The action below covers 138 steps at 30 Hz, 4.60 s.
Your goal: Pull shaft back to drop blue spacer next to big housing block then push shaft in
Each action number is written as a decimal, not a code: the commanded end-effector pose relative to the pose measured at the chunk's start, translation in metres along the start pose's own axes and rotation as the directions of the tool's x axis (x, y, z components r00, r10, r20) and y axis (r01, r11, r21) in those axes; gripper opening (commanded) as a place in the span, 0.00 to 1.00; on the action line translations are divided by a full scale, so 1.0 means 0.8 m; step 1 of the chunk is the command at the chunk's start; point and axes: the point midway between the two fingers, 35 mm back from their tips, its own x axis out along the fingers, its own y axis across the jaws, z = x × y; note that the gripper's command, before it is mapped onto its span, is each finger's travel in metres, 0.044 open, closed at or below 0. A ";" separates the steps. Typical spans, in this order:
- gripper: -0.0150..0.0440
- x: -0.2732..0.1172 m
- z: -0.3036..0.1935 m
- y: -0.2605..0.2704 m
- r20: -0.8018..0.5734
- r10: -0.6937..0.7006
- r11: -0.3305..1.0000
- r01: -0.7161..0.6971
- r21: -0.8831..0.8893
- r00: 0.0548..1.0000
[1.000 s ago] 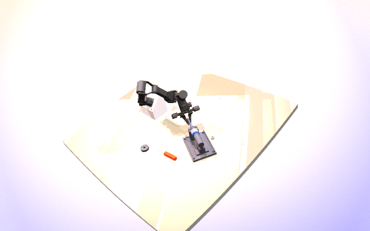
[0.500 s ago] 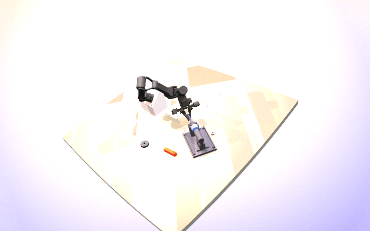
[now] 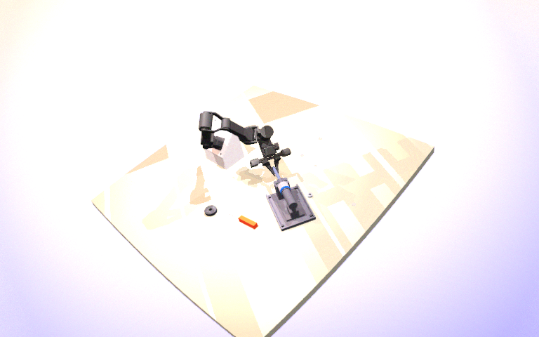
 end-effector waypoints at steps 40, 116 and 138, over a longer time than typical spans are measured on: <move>0.25 -0.004 -0.004 0.000 0.000 -0.002 1.000 0.002 0.000 1.000; 0.25 -0.011 -0.011 0.000 0.000 -0.002 1.000 0.002 0.000 1.000; 0.25 -0.013 -0.013 0.000 0.000 -0.002 1.000 0.002 0.000 1.000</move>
